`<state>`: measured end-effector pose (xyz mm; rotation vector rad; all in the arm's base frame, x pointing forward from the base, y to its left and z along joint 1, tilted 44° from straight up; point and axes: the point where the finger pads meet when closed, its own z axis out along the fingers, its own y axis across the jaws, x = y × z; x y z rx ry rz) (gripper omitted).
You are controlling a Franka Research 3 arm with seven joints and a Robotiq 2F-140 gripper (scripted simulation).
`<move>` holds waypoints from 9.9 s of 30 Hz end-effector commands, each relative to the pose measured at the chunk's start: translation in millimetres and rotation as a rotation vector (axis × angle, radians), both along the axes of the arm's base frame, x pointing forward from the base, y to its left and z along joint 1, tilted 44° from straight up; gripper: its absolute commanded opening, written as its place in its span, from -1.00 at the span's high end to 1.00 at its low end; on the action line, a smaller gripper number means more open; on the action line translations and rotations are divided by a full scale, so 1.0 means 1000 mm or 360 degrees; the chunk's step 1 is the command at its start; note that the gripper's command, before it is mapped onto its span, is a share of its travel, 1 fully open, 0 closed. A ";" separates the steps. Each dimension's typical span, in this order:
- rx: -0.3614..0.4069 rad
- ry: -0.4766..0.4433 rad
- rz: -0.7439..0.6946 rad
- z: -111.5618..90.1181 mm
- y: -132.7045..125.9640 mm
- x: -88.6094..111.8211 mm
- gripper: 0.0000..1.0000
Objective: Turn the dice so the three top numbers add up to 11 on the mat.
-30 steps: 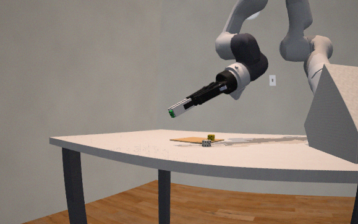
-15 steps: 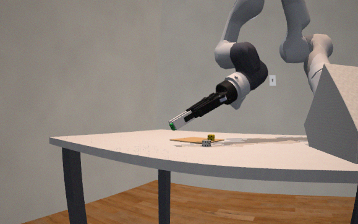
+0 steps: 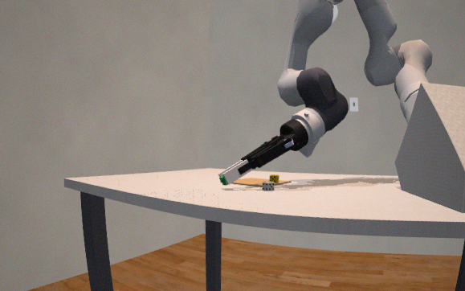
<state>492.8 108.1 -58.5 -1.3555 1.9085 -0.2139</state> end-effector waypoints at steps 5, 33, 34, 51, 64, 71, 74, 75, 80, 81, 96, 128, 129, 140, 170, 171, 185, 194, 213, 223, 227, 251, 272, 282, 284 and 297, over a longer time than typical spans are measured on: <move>-0.0045 -0.0146 0.0013 -0.001 0.004 0.002 0.81; -0.0045 -0.0146 0.0013 -0.001 0.004 0.002 0.81; -0.0045 -0.0146 0.0013 -0.001 0.004 0.002 0.81; -0.0045 -0.0146 0.0013 -0.004 0.001 0.003 0.81; -0.0045 -0.0146 0.0013 -0.009 -0.004 0.005 0.81; -0.0045 -0.0146 0.0013 -0.009 -0.004 0.005 0.81; -0.0045 -0.0146 0.0013 -0.009 -0.004 0.005 0.81; -0.0045 -0.0146 0.0013 -0.009 -0.004 0.005 0.81; -0.0045 -0.0146 0.0013 -0.009 -0.004 0.005 0.81; -0.0045 -0.0146 0.0013 -0.009 -0.004 0.005 0.81; -0.0045 -0.0146 0.0013 -0.009 -0.004 0.005 0.81; -0.0045 -0.0146 0.0013 -0.009 -0.004 0.005 0.57; -0.0045 -0.0146 0.0013 -0.009 -0.004 0.005 0.57; -0.0045 -0.0146 0.0013 -0.009 -0.004 0.005 0.57; -0.0045 -0.0146 0.0013 -0.006 -0.006 0.001 0.57; -0.0045 -0.0146 0.0013 -0.005 -0.006 -0.001 0.57; -0.0045 -0.0146 0.0013 0.020 -0.017 -0.029 0.57; -0.0045 -0.0146 0.0013 0.024 -0.016 -0.032 0.57; -0.0045 -0.0146 0.0013 0.064 0.020 -0.047 0.57; -0.0025 -0.0155 0.0009 0.069 0.023 -0.043 0.57; 0.0057 -0.0191 -0.0004 0.087 0.032 -0.024 0.57; 0.0542 -0.0347 0.0276 0.372 0.155 0.108 0.57; 0.0230 -0.0090 0.0303 0.375 0.206 0.093 0.57; 0.0081 0.0019 0.0251 0.355 0.214 0.087 0.57; 0.0065 0.0031 0.0244 0.352 0.214 0.086 0.57; -0.0090 0.0137 0.0163 0.324 0.216 0.080 0.57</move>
